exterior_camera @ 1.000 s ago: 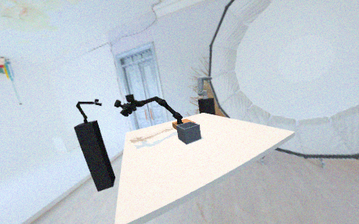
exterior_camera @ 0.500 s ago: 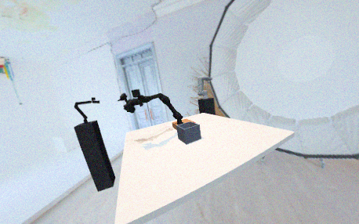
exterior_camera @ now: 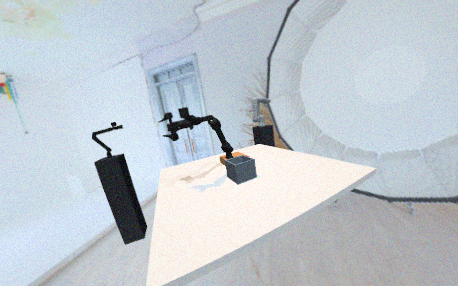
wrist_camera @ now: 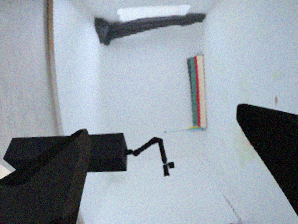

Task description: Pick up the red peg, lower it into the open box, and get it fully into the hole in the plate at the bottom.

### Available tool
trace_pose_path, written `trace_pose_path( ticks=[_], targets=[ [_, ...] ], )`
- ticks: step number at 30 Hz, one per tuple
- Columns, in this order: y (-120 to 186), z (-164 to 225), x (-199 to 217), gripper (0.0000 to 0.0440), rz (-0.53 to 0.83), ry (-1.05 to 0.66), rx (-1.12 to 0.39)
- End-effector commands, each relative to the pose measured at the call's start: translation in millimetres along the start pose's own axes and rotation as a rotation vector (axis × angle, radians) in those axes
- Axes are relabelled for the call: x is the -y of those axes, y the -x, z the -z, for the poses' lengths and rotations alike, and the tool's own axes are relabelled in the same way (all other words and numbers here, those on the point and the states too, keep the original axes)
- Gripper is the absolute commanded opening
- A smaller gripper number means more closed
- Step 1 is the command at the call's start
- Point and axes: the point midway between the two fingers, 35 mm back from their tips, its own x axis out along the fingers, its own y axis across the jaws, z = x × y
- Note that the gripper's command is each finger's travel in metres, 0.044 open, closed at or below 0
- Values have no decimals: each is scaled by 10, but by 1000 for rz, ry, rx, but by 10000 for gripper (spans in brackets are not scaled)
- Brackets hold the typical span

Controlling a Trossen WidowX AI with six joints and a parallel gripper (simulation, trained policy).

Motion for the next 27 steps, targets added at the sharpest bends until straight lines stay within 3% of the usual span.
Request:
trace_pose_path(
  ticks=[1,14,27],
  targets=[
    [217,-102,30,440,-10,-110,67],
    [998,-348,128,440,-102,-481,284],
    [1820,-473,116,440,-303,-801,483]
  ],
)
